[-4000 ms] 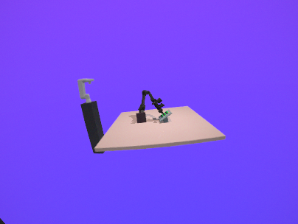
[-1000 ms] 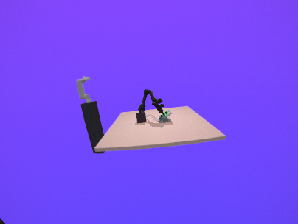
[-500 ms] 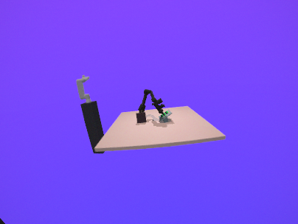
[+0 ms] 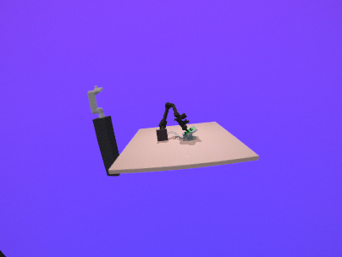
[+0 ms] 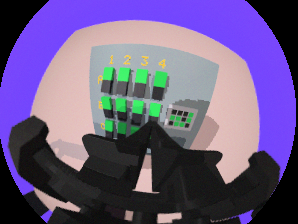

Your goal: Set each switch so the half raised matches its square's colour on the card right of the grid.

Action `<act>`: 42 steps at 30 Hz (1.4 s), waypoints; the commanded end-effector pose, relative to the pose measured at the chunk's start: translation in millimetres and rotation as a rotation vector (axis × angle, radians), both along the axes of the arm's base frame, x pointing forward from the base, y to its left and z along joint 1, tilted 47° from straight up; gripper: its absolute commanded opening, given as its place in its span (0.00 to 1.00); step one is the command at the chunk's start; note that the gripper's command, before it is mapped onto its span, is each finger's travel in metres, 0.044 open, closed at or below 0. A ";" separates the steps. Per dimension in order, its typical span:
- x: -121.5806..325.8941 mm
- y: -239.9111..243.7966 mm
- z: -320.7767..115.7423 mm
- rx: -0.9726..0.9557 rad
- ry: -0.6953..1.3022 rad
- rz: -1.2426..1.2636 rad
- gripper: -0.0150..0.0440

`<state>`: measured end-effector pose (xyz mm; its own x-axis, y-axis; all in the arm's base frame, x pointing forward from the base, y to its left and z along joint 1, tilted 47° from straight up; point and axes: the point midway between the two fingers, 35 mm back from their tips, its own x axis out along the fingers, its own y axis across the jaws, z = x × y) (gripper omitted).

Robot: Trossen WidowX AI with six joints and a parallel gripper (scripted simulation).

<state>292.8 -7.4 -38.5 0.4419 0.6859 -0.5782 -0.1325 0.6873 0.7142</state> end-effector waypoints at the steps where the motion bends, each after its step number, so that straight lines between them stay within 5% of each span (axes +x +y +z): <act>1: -0.5 0.2 -1.1 0.002 0.006 -0.003 0.25; 42: 1.7 3.9 -4.1 0.003 0.006 -0.003 0.25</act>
